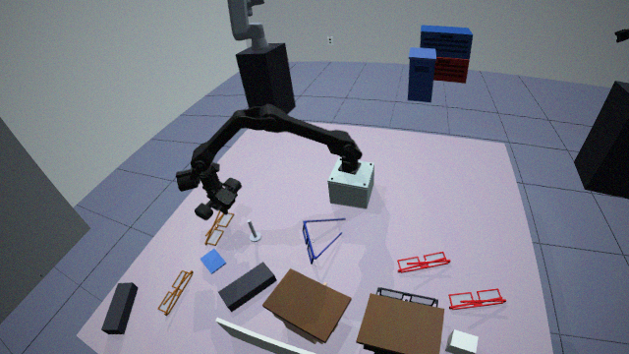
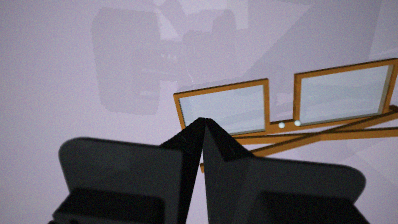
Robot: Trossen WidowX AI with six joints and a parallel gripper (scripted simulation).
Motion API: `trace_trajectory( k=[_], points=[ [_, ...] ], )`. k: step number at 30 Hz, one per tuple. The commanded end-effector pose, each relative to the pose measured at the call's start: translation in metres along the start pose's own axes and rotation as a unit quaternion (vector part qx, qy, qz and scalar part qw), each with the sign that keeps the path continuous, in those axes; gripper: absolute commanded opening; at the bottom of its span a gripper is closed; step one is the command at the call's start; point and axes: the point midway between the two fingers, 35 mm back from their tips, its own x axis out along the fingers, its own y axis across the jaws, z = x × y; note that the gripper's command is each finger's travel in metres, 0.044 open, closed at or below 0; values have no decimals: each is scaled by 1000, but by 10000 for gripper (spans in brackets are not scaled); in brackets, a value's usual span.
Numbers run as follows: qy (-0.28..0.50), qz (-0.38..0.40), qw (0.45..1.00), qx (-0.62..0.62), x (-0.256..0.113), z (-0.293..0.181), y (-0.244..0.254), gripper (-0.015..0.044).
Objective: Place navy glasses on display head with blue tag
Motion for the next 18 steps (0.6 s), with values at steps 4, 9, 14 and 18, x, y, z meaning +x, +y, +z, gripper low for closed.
trace_trajectory(
  k=[4, 9, 14, 18],
  points=[
    [2, -4, 1000, 2, -3, -1, -5, 0],
    [2, -4, 1000, 2, -9, -2, -1, 0],
    [2, -3, 1000, 2, -48, -2, 33, 0],
    [2, -2, 1000, 2, -61, -1, 45, 0]
  ],
)
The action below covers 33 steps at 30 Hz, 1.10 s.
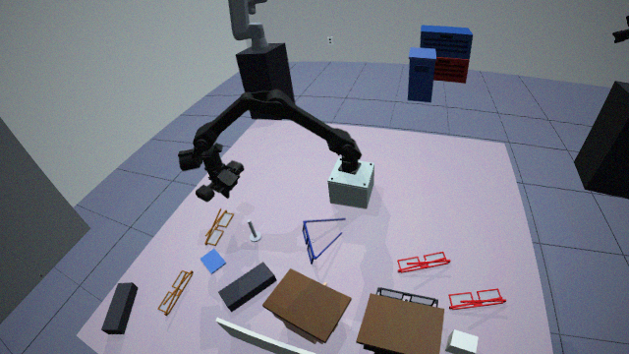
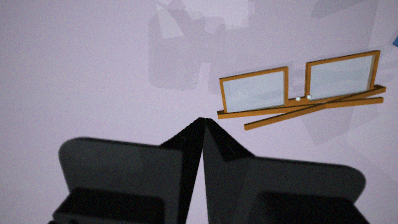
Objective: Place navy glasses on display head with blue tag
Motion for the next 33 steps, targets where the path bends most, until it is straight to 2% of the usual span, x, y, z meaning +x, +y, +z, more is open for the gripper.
trace_trajectory(
  k=[1, 2, 10, 23, 28, 33],
  points=[
    [1, -1, 1000, -3, -11, 2, 9, 0],
    [1, -1, 1000, -3, -11, 2, 9, 0],
    [6, -6, 1000, 3, -10, -4, 4, 200],
    [6, -6, 1000, 10, -10, -3, 4, 200],
    [0, -2, 983, 186, -12, 30, -5, 200],
    [-4, 1, 924, 383, -15, 67, -12, 200]
  ],
)
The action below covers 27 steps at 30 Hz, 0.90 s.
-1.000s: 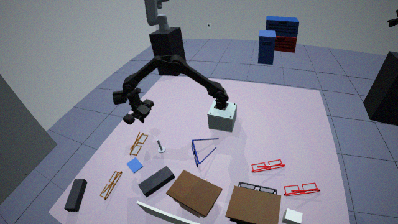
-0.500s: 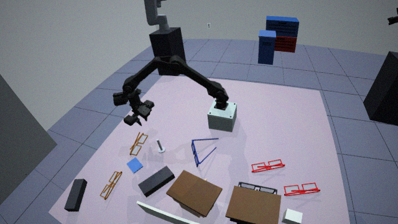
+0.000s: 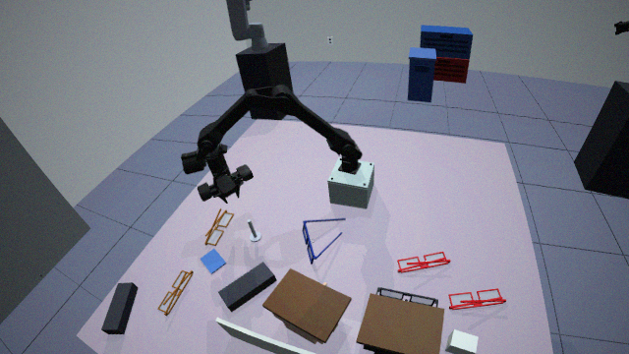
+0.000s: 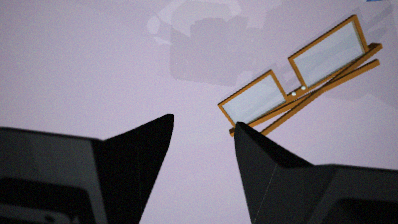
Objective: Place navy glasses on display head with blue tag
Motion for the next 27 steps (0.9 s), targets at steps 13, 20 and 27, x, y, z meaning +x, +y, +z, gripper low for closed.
trace_trajectory(
  k=[13, 20, 27],
  points=[
    [-21, -10, 803, 595, -21, 118, 32, 200],
    [-21, -2, 684, 729, -18, 147, 51, 200],
    [-18, 4, 549, 836, -15, 171, 70, 200]
  ],
)
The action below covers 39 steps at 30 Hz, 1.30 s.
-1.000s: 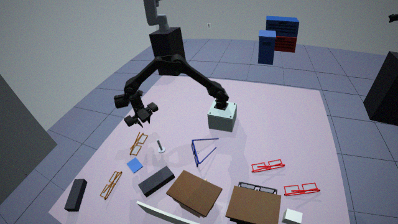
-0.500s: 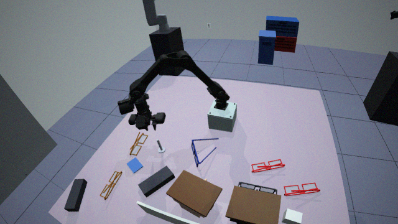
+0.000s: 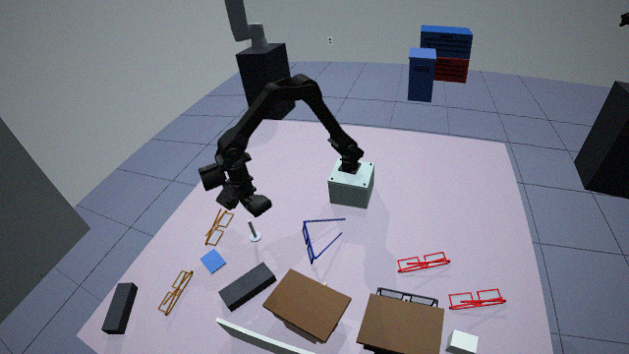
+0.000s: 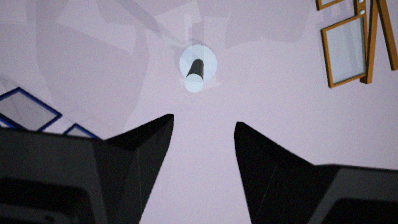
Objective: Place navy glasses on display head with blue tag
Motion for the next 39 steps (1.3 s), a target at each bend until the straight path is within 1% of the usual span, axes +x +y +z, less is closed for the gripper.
trace_trajectory(
  k=[1, 7, 14, 23, 29, 30, 39],
  points=[
    [-3, 11, 940, 342, -2, -25, 62, 200],
    [2, 10, 880, 476, 1, -38, 84, 200],
    [7, 8, 783, 621, 5, -55, 106, 200],
    [12, 2, 625, 781, 10, -78, 130, 200],
    [14, -2, 498, 867, 14, -92, 142, 200],
    [14, -2, 484, 875, 14, -94, 144, 200],
    [14, -3, 479, 878, 14, -94, 146, 200]
  ],
)
